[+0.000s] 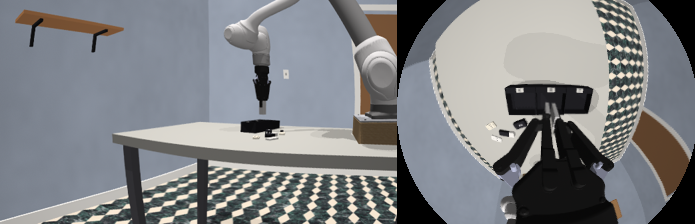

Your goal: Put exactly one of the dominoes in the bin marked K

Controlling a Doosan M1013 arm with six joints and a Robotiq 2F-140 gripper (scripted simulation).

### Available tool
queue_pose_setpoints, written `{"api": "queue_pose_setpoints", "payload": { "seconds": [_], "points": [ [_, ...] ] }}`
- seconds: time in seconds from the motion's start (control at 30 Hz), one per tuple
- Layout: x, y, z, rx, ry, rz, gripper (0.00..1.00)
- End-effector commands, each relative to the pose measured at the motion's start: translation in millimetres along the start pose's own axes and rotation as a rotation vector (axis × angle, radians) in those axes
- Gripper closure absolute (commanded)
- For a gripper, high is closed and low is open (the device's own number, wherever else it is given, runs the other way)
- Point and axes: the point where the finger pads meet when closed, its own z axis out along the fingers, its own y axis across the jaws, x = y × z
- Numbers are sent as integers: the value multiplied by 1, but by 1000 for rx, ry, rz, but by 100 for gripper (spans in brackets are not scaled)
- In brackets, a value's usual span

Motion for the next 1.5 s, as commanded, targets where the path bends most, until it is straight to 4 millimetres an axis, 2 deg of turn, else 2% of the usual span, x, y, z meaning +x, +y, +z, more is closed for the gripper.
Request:
{"api": "queue_pose_setpoints", "payload": {
  "seconds": [0.0,0.33,0.4,0.47,0.97,1.33,1.47],
  "points": [
    [-1,-13,0,0,0,0,95],
    [-7,-62,-1,0,0,0,95],
    [-7,-62,-1,0,0,0,95],
    [-8,-71,-1,0,0,0,95],
    [-8,-71,29,0,0,0,95],
    [-8,-71,58,0,0,0,95],
    [-8,-71,59,0,0,0,95]
  ]
}}
